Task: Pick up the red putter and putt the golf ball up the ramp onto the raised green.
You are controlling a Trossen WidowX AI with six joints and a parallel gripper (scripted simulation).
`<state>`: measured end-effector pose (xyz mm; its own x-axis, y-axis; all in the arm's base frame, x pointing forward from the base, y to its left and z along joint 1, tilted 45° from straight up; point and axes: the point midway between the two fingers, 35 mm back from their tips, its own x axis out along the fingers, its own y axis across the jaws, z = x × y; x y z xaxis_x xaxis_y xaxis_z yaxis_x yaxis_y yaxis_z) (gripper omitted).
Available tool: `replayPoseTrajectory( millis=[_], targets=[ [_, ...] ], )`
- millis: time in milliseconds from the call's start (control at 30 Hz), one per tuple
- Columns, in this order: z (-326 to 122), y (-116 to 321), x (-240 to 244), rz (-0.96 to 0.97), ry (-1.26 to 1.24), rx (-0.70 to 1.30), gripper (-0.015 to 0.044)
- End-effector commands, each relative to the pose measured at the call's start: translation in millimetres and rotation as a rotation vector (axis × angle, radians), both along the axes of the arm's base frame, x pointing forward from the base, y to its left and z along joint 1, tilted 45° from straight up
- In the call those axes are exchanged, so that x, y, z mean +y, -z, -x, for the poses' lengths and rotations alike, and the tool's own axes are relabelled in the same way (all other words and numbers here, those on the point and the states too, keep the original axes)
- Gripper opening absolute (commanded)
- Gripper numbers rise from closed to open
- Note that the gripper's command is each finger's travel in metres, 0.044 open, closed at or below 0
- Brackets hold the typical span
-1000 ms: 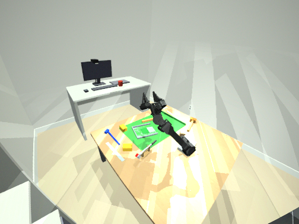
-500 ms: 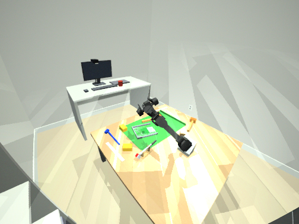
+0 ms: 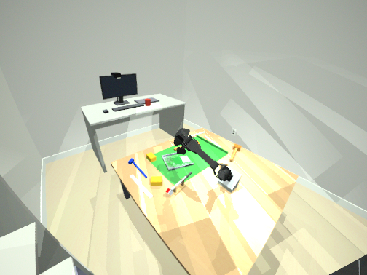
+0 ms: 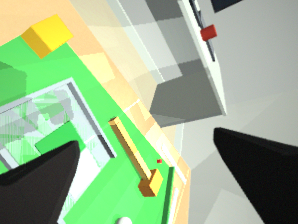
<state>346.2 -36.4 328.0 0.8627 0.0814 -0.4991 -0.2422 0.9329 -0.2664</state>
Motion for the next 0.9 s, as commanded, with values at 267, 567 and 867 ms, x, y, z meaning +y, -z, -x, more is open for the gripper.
replayPoseTrajectory(
  millis=[267, 567, 867],
  targets=[
    [45.9, 125.8, 78.0, 0.103, -0.823, 0.294, 0.0440],
    [94.1, 155.8, 125.1, -0.065, -1.320, 0.168, 0.0440],
    [99.6, 156.3, 131.3, -0.103, -1.373, 0.125, 0.0440]
  ],
)
